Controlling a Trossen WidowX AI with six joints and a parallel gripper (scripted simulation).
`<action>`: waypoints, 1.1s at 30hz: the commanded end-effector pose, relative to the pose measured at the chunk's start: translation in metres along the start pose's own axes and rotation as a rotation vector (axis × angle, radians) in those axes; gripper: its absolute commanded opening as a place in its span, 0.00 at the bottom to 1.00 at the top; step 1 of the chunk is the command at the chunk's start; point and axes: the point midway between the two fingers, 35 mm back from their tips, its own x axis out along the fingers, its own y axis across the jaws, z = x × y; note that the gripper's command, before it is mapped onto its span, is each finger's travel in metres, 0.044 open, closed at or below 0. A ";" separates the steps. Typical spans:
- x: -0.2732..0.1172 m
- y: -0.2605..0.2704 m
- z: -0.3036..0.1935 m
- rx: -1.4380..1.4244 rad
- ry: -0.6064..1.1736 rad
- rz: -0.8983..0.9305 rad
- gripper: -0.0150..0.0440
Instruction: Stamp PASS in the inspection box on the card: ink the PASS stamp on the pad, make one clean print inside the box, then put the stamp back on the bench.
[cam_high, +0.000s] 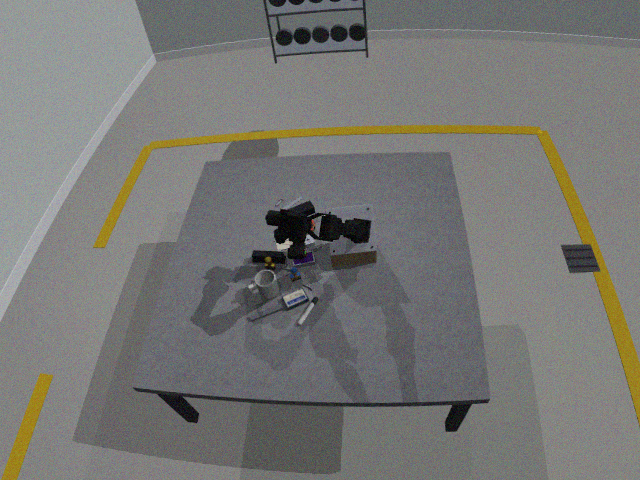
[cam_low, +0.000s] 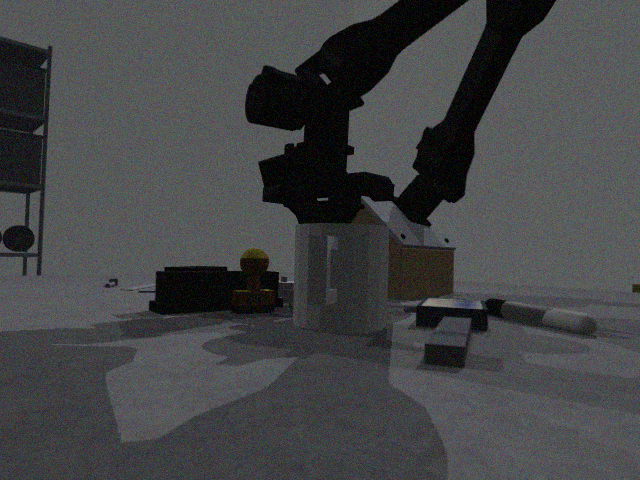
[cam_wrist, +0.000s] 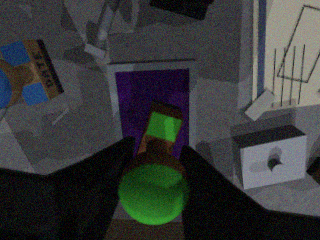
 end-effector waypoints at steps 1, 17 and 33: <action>0.005 0.001 -0.002 0.005 0.005 0.005 0.25; 0.015 0.002 -0.003 0.000 0.006 0.006 0.25; 0.017 0.002 -0.004 -0.005 0.006 0.007 0.25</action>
